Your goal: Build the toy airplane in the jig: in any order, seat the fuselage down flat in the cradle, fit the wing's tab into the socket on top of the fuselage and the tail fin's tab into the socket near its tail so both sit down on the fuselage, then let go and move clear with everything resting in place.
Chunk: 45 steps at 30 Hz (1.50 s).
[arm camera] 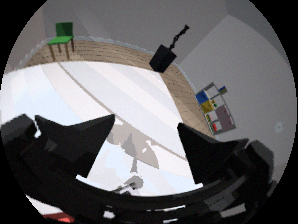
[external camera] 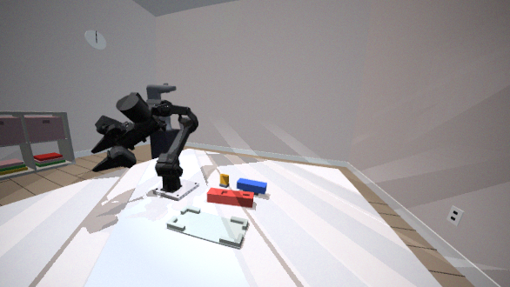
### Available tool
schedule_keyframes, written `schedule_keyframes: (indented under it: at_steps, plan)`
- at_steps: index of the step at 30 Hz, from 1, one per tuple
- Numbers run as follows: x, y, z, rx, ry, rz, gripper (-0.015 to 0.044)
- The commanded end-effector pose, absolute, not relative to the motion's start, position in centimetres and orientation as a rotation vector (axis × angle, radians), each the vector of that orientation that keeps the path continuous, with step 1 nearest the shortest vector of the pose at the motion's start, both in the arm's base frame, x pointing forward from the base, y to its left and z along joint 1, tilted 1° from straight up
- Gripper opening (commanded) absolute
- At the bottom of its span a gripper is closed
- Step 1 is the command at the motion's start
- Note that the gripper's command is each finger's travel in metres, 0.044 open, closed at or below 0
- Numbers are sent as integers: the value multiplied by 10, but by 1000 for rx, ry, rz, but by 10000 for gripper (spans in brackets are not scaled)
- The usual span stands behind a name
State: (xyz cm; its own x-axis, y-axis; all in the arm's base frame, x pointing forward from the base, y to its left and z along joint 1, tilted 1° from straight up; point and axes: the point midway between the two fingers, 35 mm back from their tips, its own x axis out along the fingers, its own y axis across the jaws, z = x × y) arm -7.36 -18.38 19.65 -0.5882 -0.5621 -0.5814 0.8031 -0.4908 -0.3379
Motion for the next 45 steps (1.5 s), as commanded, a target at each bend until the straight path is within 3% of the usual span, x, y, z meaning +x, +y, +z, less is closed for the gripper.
schedule_keyframes:
  at_steps: [1,11,22,27,45]
  plan:
    - [-18,-206,193,469,900,-1787,440]
    - [131,-187,179,304,1196,-1011,440]
    - [250,-58,158,50,1458,-199,440]
    - [266,0,151,-41,1532,45,440]
    - [268,0,93,-41,1532,45,440]
